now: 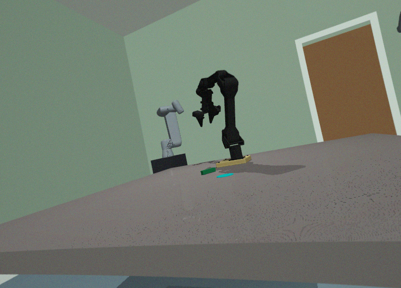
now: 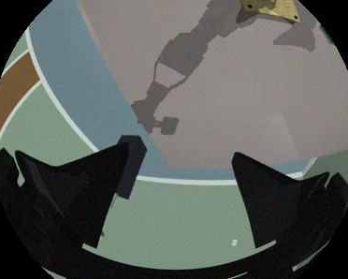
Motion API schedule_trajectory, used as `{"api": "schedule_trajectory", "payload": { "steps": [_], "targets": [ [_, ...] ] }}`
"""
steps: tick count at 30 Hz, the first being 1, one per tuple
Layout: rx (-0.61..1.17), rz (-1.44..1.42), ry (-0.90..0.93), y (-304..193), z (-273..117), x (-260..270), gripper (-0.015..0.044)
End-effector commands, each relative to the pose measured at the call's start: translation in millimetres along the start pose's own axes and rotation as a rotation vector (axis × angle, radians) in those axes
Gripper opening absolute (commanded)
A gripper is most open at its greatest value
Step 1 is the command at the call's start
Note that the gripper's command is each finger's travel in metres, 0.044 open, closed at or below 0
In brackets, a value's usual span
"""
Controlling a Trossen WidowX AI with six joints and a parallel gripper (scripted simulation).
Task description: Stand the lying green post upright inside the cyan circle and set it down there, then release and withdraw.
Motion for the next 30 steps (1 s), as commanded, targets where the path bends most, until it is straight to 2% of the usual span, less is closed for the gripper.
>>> {"api": "schedule_trajectory", "payload": {
  "steps": [1, 6, 7, 18, 30],
  "targets": [
    [0.000, -0.015, -0.004, -0.6, 0.4, -1.8, 0.0374],
    [0.007, -0.416, -0.107, -12.7, 8.0, -50.0, 0.0242],
    [0.012, -0.510, -0.130, -14.4, 9.0, -61.5, 0.0233],
    [0.136, -1.547, -0.361, -3.5, 4.0, -186.8, 0.0233],
    [0.435, -2.676, -0.552, 65.1, -28.3, -297.0, 0.0233]
  ]
}}
Point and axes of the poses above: the point midway between the two fingers, 35 mm back from their tips, its own z axis out along the fingers, its own x axis across the jaws, y = z × x, the point moved 2 cm from there along -z, back along the fingers, and after that the axes turned 3 degrees about -z, right-handed, at the moved point
